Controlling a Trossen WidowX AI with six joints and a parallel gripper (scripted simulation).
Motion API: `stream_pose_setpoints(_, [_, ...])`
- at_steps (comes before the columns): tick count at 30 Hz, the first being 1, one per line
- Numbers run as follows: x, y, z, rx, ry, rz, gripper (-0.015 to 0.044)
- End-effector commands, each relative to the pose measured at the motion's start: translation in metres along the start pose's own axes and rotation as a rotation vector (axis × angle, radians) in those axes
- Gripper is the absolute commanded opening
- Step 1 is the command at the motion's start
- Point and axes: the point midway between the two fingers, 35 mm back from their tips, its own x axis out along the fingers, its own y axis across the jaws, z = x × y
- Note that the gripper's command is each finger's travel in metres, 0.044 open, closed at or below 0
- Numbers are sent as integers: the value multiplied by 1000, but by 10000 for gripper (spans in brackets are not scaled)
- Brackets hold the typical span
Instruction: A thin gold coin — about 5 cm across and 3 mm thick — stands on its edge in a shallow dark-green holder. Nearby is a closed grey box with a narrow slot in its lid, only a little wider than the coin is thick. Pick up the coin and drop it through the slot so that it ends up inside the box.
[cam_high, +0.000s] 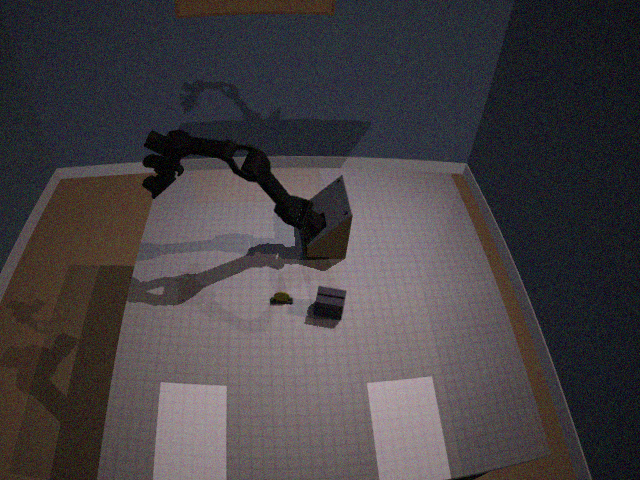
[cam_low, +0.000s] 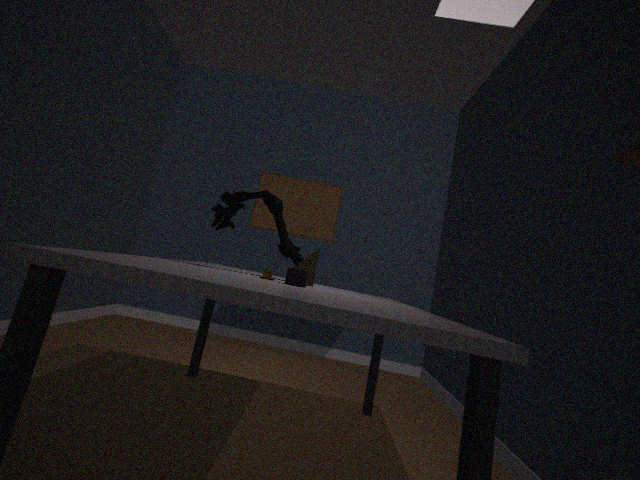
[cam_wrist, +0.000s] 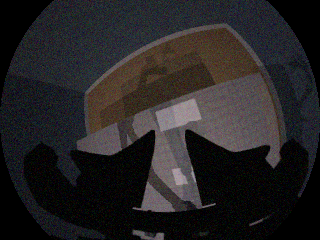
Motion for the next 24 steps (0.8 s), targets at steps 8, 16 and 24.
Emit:
stream_pose_setpoints(8, [77,46,-124,-350,406,141,161])
stream_pose_setpoints(16, [86,88,-232,-781,681,288,161])
stream_pose_setpoints(24, [55,117,-332,-1343,867,480,161])
